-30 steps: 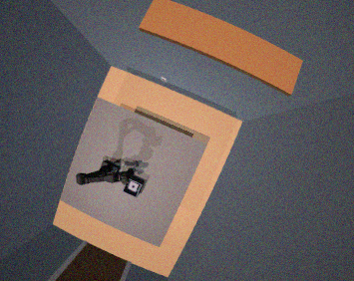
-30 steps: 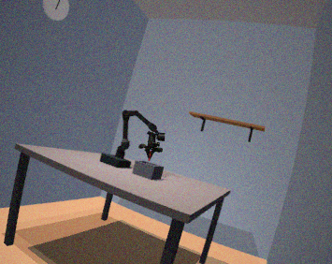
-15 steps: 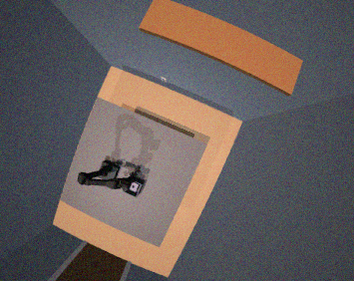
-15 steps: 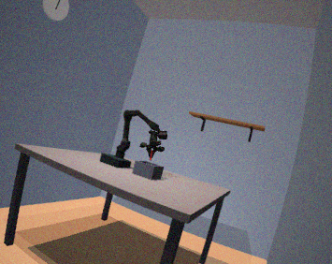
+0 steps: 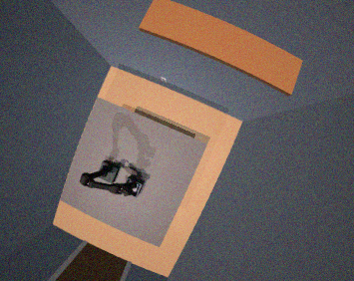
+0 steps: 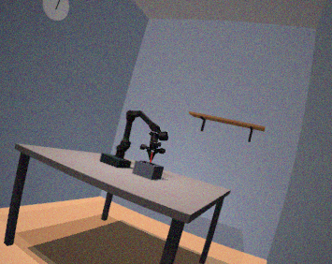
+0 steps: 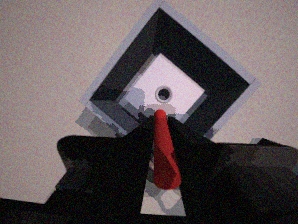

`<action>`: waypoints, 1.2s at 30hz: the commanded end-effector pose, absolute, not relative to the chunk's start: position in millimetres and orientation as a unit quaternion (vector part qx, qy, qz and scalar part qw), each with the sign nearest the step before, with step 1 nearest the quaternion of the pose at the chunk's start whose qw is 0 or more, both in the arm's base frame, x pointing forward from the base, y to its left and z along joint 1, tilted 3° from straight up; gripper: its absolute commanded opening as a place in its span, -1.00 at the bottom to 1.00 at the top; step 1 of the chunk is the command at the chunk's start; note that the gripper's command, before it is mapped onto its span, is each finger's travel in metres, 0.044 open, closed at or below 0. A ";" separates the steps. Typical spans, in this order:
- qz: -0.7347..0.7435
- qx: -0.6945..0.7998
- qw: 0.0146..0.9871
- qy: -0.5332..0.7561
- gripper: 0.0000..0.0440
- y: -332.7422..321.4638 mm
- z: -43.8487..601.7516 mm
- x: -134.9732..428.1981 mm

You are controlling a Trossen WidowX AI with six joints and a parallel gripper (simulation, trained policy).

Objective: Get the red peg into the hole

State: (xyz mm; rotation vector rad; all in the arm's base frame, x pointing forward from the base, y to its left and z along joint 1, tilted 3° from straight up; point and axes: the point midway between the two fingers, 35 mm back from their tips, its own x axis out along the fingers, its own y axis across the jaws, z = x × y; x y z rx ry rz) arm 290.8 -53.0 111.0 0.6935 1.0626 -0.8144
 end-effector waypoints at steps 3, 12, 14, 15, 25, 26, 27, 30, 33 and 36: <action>-0.373 0.326 0.722 0.483 -0.97 -65.6 104.3 299.2; -0.376 0.335 0.706 0.497 -0.96 -76.1 85.2 306.1; -0.377 0.333 0.703 0.503 -0.98 -77.5 79.6 306.7; -0.378 0.332 0.701 0.505 -0.98 -78.1 76.8 307.0; -0.376 0.306 0.691 0.536 -0.32 -86.3 57.4 308.3; -0.376 0.304 0.690 0.539 -0.31 -87.0 57.0 309.0; -0.376 0.302 0.690 0.539 -0.30 -88.4 57.5 311.3; -0.375 0.297 0.695 0.537 -0.14 -93.5 59.7 319.6; -0.372 0.292 0.699 0.536 0.17 -98.7 61.3 327.8; -0.371 0.287 0.703 0.534 0.49 -104.5 63.8 335.3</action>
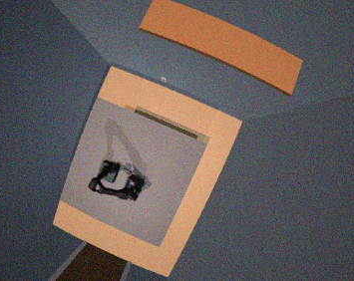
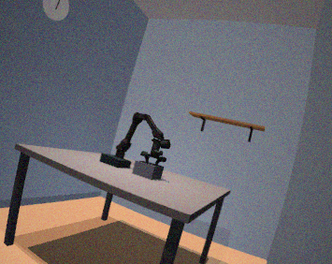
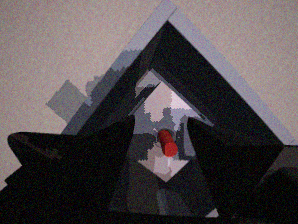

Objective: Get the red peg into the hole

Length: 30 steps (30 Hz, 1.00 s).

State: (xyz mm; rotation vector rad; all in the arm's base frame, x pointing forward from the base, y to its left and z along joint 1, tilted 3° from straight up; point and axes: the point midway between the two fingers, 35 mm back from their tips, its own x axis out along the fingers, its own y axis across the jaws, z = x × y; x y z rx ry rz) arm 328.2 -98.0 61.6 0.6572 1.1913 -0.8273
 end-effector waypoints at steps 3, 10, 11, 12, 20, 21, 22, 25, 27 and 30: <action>-0.371 0.282 0.708 0.531 0.82 -110.8 67.2 342.2; -0.373 0.280 0.725 0.506 1.00 -125.8 78.9 360.0; -0.374 0.279 0.727 0.503 1.00 -128.0 80.7 361.9; -0.375 0.279 0.730 0.499 1.00 -130.2 82.5 363.8; -0.384 0.277 0.748 0.466 1.00 -148.1 97.7 380.4; -0.384 0.277 0.748 0.466 1.00 -148.3 97.8 380.5; -0.384 0.277 0.748 0.465 1.00 -148.4 97.9 380.6; -0.384 0.277 0.748 0.465 1.00 -148.6 98.1 380.8; -0.384 0.277 0.748 0.465 1.00 -148.8 98.3 381.0; -0.384 0.277 0.749 0.464 1.00 -149.0 98.5 381.1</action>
